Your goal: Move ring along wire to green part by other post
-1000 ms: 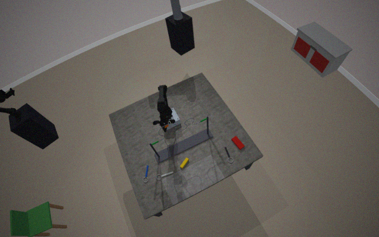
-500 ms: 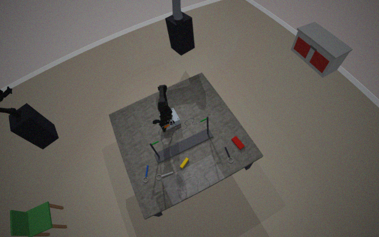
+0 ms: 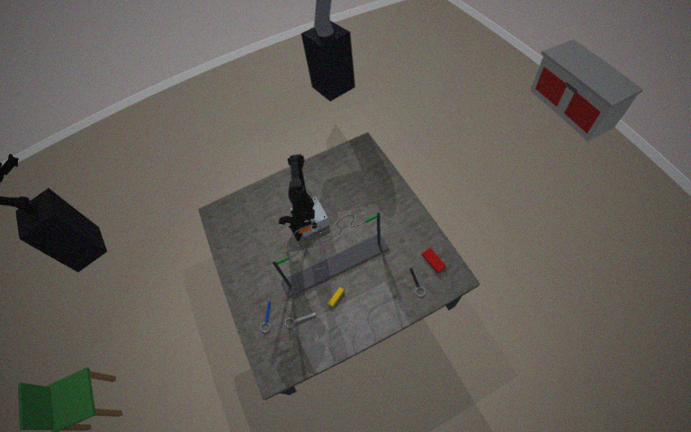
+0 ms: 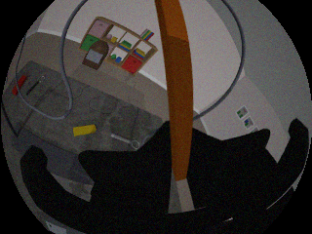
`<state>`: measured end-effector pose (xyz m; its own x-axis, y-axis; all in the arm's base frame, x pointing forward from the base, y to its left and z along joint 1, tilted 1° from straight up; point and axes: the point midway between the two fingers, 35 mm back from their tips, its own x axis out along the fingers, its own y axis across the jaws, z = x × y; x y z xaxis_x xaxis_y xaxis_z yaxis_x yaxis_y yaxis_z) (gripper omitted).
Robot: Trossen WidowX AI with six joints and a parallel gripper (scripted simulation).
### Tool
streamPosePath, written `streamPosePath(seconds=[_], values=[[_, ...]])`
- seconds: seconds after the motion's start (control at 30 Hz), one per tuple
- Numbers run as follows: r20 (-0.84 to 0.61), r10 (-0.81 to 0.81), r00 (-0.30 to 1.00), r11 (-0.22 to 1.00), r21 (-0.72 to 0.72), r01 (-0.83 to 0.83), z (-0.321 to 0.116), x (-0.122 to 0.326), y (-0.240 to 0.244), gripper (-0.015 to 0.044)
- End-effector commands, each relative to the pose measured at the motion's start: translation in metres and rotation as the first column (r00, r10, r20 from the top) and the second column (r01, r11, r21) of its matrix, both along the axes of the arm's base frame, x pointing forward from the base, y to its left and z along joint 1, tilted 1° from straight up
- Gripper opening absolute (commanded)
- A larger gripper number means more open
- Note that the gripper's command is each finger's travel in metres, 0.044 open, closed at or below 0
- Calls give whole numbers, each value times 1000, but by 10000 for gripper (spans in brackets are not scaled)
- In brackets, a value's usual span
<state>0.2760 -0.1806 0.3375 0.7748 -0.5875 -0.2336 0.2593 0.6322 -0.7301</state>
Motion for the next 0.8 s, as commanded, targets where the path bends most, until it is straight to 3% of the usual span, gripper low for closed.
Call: streamPosePath(seconds=[0.0,0.77], values=[[-7,-1,1000,999,-51,1,2,-2,0,-150],[-65,-15,998,946,-325,-7,10,-3,-6,-150]])
